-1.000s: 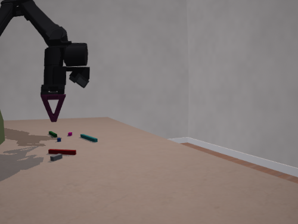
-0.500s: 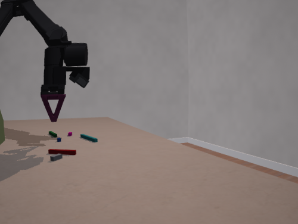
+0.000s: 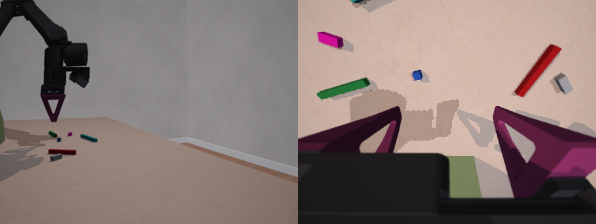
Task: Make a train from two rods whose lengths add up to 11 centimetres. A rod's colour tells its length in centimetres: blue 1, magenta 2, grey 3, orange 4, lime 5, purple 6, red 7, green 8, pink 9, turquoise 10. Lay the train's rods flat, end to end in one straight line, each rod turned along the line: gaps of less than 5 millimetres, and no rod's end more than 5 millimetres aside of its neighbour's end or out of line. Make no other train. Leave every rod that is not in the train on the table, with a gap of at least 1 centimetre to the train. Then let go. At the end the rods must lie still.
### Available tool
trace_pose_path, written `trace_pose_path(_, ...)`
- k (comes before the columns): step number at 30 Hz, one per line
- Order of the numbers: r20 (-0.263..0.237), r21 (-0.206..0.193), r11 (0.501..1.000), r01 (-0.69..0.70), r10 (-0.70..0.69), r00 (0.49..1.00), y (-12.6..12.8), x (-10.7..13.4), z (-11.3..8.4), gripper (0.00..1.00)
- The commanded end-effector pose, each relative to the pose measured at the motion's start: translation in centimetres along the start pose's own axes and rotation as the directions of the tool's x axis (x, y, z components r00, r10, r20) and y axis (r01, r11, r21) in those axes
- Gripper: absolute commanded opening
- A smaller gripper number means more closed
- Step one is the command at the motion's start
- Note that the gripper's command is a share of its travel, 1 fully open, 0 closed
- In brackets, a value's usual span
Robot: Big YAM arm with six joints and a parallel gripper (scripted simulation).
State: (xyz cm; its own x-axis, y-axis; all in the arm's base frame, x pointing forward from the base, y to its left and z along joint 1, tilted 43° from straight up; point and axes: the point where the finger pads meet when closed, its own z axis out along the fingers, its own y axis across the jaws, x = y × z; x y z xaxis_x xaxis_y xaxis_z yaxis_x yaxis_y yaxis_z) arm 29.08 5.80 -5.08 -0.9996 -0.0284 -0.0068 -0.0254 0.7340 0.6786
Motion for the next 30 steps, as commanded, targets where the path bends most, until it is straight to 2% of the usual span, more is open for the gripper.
trace_pose_path(1,0.016,0.002,1.0,0.024,-0.024,1.0,0.3,-0.5,-0.3,1.0)
trace_pose_path(15,0.016,0.002,1.0,0.024,-0.024,1.0,0.3,-0.5,-0.3,1.0)
trace_pose_path(16,0.018,0.004,1.0,0.022,-0.022,1.0,0.7,-0.9,-0.4,1.0)
trace_pose_path(17,0.029,0.007,0.999,0.031,-0.031,0.999,1.5,-2.4,-0.9,1.0)
trace_pose_path(19,0.027,0.009,1.0,0.029,-0.029,0.999,5.3,-3.9,-0.9,1.0)
trace_pose_path(25,0.028,-0.001,1.0,0.031,-0.031,0.999,13.2,-5.4,-1.0,1.0)
trace_pose_path(26,0.038,-0.002,0.999,0.04,-0.04,0.998,13.4,-5.7,-1.1,1.0)
trace_pose_path(27,0.02,-0.001,1.0,0.023,-0.023,1.0,12.8,-5.5,-0.3,1.0)
trace_pose_path(28,0.016,0.002,1.0,-0.025,0.025,1.0,11.2,-4.2,-0.4,1.0)
trace_pose_path(30,0.016,0.002,1.0,-0.025,0.025,1.0,11.2,-4.2,-0.4,1.0)
